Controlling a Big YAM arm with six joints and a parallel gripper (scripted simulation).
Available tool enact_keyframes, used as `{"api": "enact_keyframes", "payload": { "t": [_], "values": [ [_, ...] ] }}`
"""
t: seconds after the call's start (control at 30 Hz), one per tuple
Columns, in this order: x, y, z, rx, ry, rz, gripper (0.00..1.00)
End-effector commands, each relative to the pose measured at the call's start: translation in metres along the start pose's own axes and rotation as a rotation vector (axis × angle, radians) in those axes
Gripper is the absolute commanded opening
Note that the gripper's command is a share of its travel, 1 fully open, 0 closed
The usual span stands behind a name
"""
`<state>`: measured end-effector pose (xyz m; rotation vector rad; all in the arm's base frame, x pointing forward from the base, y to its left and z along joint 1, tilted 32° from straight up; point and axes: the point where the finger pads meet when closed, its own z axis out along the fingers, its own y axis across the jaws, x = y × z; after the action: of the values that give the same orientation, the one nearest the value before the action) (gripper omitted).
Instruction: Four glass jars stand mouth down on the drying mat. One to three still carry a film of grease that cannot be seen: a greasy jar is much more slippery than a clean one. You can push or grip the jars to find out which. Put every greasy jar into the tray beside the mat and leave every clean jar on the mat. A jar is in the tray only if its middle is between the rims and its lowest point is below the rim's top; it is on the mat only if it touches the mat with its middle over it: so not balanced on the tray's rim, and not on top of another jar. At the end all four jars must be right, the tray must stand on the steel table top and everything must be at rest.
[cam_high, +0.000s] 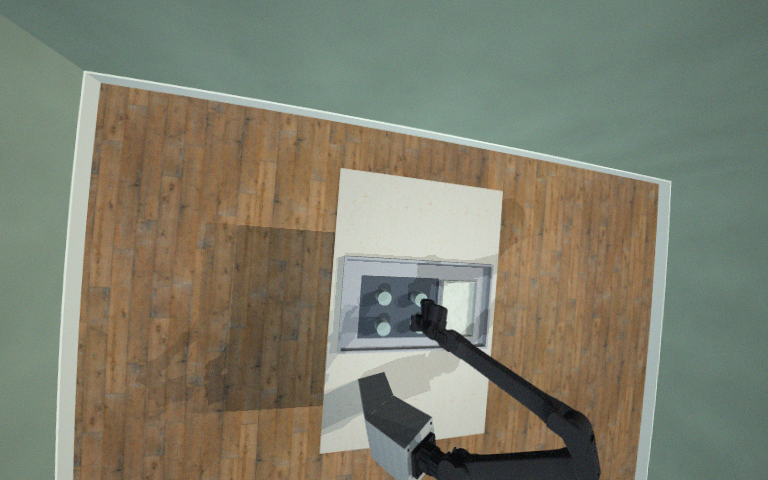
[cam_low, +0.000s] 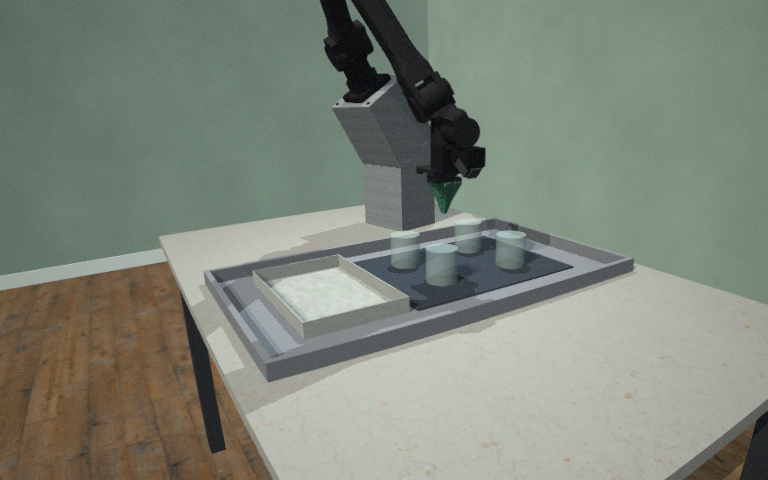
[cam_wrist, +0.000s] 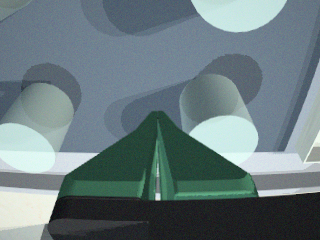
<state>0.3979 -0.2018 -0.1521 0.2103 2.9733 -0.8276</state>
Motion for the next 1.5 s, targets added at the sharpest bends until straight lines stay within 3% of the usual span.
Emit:
{"api": "enact_keyframes", "payload": {
  "t": [0.0, 0.07, 0.13, 0.73, 1.47],
  "values": [
    [-0.010, -0.036, -0.010, 0.006, -0.041, -0.001, 0.00],
    [-0.009, -0.052, -0.010, 0.006, -0.041, -0.001, 0.00],
    [-0.009, -0.052, -0.010, 0.006, -0.041, -0.001, 0.00],
    [-0.012, -0.052, 0.066, 0.006, -0.041, -0.001, 0.00],
    [-0.009, -0.057, 0.072, 0.006, -0.041, -0.001, 0.00]
  ]
}}
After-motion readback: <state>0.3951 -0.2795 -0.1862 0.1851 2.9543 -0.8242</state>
